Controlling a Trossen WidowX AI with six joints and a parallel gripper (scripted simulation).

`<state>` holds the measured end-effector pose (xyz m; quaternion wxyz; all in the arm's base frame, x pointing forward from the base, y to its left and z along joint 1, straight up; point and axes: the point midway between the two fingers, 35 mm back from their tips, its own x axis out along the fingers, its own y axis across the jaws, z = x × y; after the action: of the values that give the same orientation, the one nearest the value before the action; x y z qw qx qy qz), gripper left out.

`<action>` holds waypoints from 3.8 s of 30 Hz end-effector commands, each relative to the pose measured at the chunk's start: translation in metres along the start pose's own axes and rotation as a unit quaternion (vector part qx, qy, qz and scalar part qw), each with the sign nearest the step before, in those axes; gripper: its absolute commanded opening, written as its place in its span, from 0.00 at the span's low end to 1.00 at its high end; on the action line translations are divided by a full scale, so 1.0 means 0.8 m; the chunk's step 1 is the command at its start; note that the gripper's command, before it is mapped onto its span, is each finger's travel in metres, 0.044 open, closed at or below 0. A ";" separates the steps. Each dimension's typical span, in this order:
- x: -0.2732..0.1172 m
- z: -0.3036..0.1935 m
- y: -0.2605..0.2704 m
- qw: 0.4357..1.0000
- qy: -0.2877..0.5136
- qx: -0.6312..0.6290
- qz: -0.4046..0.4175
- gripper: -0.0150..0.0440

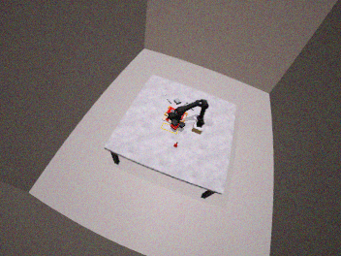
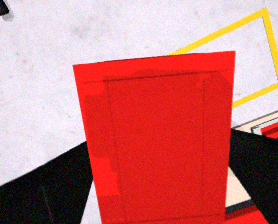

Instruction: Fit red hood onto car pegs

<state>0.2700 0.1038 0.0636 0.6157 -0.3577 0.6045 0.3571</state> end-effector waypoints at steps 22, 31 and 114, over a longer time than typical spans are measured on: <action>-0.007 -0.089 -0.131 0.947 -0.004 0.320 -0.004 0.25; -0.009 -0.141 -0.171 0.899 -0.004 0.438 -0.005 0.25; 0.064 -0.238 -0.220 0.800 -0.004 0.600 -0.008 0.25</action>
<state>0.3317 -0.1484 0.0138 0.7127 0.0800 0.6921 -0.0817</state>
